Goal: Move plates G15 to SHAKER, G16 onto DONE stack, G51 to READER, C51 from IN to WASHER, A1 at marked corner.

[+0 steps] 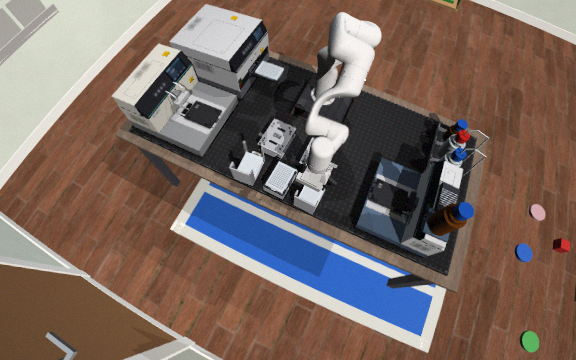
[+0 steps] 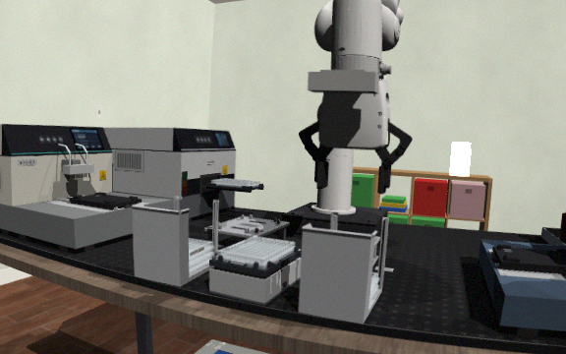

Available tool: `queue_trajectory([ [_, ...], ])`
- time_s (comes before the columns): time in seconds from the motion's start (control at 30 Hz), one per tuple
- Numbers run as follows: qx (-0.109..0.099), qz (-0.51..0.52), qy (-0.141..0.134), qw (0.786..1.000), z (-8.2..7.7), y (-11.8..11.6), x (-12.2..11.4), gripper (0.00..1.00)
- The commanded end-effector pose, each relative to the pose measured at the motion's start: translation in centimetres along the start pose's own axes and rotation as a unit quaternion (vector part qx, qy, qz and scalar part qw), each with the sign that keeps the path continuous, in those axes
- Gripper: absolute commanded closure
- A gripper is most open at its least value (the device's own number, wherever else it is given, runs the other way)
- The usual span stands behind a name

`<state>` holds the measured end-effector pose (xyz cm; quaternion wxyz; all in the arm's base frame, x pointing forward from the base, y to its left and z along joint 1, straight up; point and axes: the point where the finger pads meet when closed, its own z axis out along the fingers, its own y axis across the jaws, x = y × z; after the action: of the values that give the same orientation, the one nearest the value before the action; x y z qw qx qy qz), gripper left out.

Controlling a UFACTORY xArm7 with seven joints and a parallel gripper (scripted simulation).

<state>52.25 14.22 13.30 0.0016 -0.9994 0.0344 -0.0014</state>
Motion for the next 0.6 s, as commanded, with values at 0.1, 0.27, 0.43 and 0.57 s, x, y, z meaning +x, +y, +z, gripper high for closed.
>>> queue_trajectory([
  [0.1,0.001,0.000,0.002,1.000,0.9,0.0,0.2,0.00],
  [0.27,0.001,0.000,0.002,1.000,1.3,0.0,0.2,0.00],
  [0.43,0.001,0.000,0.002,1.000,1.9,0.0,0.2,0.00],
  [0.57,0.001,0.000,0.002,1.000,2.5,0.0,0.2,0.00],
])
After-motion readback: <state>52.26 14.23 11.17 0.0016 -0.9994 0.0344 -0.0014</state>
